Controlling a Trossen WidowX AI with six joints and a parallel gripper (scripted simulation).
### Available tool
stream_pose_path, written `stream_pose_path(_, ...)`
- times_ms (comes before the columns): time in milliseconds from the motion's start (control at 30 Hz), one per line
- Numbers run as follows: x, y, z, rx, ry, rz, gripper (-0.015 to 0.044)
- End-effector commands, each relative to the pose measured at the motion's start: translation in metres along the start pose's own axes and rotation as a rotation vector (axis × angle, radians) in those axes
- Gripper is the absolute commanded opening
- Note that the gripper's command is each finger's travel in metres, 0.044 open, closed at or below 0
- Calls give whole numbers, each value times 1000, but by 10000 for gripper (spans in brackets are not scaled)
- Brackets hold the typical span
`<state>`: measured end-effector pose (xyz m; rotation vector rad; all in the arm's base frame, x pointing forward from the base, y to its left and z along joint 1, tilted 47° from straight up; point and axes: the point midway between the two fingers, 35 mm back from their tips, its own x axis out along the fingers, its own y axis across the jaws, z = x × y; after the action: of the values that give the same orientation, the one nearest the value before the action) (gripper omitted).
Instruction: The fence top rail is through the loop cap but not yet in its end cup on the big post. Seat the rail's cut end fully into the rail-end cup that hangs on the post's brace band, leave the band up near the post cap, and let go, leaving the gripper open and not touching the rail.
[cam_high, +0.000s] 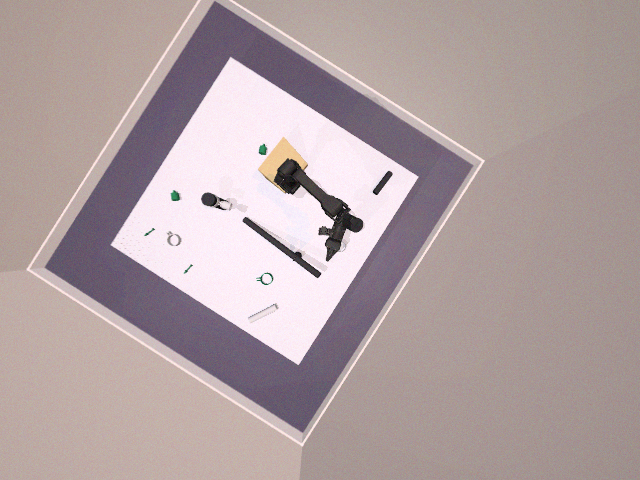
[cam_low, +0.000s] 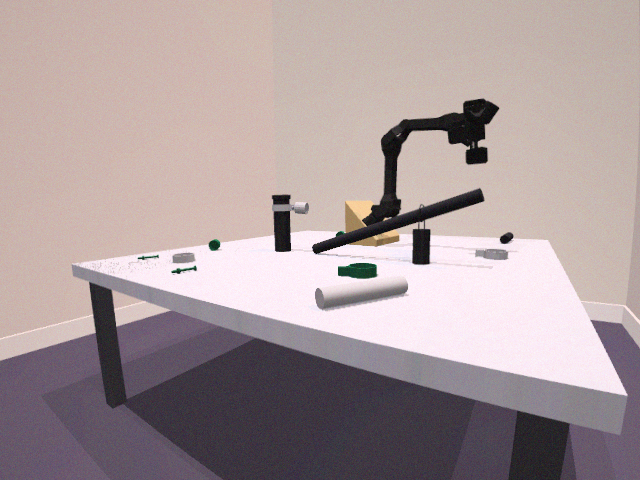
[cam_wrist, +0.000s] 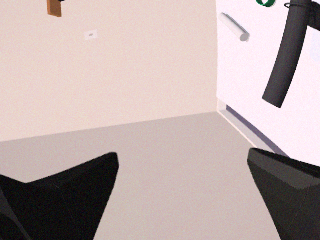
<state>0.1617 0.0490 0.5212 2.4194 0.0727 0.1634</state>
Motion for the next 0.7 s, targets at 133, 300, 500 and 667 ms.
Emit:
stream_pose_path(133, 11, -15, -2, -210, -12, -16, 440)
stream_pose_path(300, 45, -51, 9, -683, -58, -106, 440)
stream_pose_path(500, 90, -86, 53, -1182, -106, -320, 440)
stream_pose_path(667, 109, -98, 86, -1384, -106, -465, 440)
